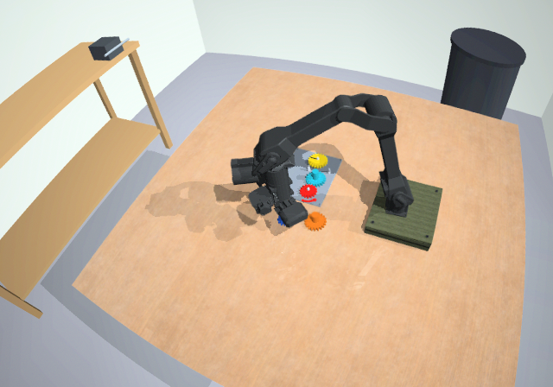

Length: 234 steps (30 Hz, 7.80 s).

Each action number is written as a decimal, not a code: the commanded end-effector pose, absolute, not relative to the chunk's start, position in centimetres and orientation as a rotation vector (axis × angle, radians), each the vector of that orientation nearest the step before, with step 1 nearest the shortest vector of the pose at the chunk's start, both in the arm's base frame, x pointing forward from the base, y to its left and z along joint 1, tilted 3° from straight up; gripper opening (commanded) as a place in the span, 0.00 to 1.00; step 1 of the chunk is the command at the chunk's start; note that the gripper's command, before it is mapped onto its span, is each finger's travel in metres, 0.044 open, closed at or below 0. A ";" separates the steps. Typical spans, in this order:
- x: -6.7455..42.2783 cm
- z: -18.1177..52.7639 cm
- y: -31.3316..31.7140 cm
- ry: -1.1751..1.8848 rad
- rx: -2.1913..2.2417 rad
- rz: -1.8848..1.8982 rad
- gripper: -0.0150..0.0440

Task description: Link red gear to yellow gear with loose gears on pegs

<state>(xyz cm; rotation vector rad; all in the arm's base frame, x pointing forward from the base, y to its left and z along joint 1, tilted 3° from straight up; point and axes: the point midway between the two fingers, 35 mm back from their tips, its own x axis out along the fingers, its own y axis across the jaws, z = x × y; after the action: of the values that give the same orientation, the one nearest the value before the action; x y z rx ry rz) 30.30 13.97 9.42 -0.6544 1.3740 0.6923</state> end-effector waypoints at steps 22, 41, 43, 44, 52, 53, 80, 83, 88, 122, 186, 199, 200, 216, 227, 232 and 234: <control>29.6 15.7 13.3 1.373 -0.658 0.694 0.25; 29.2 18.5 12.1 1.374 -0.659 0.693 0.25; 29.4 18.3 11.7 1.375 -0.660 0.692 0.25; 29.5 18.2 11.5 1.375 -0.660 0.692 0.25; 30.4 17.4 9.8 1.376 -0.662 0.690 0.25; 30.5 17.3 9.5 1.376 -0.662 0.690 0.25; 32.3 14.7 3.4 1.379 -0.668 0.685 0.25; 32.4 14.4 2.7 1.379 -0.668 0.685 0.25; 32.6 13.9 1.5 1.380 -0.669 0.684 0.25; 32.2 10.7 -6.5 1.384 -0.664 0.675 0.25; 31.3 9.6 -9.8 0.995 -1.420 1.361 0.25; 31.4 8.0 -9.8 0.830 -1.621 1.543 0.25; 31.4 7.9 -9.8 0.826 -1.626 1.548 0.25; 31.6 5.7 -9.6 0.970 -1.453 1.391 0.25; 31.6 5.2 -9.7 1.071 -1.312 1.263 0.25; 31.6 5.1 -9.7 1.032 -1.369 1.315 0.25; 31.6 5.1 -9.6 1.005 -1.406 1.348 0.25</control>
<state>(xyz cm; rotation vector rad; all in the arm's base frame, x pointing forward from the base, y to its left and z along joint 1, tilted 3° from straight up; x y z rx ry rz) 31.62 -9.69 5.20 -1.3643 1.0368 1.3087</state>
